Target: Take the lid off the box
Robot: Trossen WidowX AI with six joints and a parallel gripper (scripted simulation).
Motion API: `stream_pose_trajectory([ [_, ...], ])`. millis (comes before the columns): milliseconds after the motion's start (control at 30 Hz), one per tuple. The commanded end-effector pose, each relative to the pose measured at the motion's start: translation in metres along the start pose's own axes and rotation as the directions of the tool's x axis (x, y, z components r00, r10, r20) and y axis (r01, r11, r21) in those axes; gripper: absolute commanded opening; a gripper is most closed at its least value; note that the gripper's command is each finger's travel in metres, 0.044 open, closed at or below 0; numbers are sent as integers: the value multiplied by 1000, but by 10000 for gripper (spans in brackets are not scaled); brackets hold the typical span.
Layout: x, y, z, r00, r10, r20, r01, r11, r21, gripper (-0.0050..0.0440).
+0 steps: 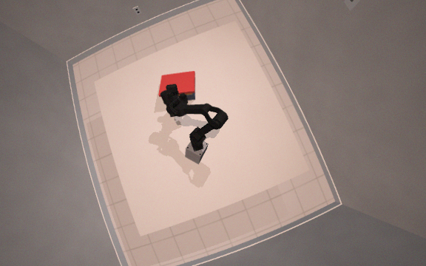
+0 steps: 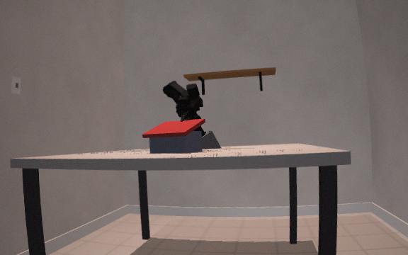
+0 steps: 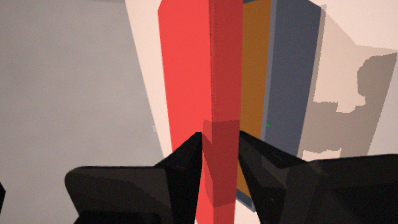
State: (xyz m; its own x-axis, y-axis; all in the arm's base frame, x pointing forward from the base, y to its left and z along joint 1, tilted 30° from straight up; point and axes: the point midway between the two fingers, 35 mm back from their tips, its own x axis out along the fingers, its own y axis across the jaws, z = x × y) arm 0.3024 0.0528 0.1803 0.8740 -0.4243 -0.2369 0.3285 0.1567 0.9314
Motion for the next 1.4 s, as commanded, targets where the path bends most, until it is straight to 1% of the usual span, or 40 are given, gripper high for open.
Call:
stream_pose_trajectory([
  [0, -4, 10, 0, 1000, 8, -2, -8, 1000, 12, -50],
  [633, -10, 33, 0, 1000, 8, -2, -8, 1000, 12, -50],
  [1367, -29, 58, 0, 1000, 8, -2, -8, 1000, 12, -50],
])
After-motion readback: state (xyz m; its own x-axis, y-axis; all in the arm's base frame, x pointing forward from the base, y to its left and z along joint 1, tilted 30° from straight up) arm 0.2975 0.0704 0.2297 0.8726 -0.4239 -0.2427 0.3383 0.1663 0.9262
